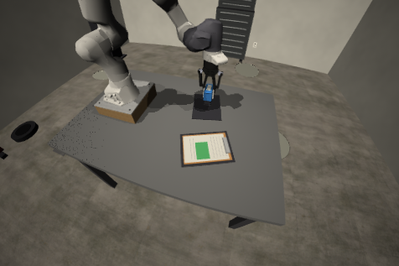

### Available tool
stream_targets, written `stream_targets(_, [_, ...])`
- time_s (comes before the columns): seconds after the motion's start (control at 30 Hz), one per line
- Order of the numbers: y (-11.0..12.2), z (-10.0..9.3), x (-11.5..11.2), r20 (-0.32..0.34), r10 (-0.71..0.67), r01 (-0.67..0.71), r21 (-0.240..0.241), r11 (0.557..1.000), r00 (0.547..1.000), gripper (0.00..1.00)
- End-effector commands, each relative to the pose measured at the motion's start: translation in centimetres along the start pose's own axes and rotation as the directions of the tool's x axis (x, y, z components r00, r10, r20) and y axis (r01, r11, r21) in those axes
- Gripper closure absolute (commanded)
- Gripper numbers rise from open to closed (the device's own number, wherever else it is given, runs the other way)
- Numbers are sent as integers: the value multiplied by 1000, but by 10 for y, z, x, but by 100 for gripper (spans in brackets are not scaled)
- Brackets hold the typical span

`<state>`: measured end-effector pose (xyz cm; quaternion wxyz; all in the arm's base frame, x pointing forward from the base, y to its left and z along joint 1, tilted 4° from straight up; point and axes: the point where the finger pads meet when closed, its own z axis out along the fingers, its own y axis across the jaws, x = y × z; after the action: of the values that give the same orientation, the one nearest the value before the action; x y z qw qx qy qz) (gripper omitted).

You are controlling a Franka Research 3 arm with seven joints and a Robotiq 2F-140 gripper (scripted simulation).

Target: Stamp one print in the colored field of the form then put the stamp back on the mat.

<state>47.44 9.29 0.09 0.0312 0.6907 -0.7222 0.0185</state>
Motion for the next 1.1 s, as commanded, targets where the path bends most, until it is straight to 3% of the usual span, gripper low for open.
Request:
stream_targets(0.0, [4,0,1,-1,-17,17,-12,1000,1000,83])
stream_targets(0.17, [0,-1,9,-1,-26,26,-12,1000,1000,83])
stream_targets(0.27, [-24,-1,77,3,-107,107,-11,994,994,83])
stream_targets(0.33, [-24,-1,77,3,-107,107,-11,994,994,83])
stream_targets(0.37, [-33,-1,119,4,-150,150,-10,989,989,83])
stream_targets(0.47, [-30,-1,172,3,-265,265,-10,964,964,83])
stream_targets(0.7, [-29,-2,309,-9,-283,282,-12,959,959,83])
stream_targets(0.73, [-30,-2,319,-10,-282,282,-12,959,959,83])
stream_targets(1.07, [-36,0,326,2,-324,324,-12,946,946,83])
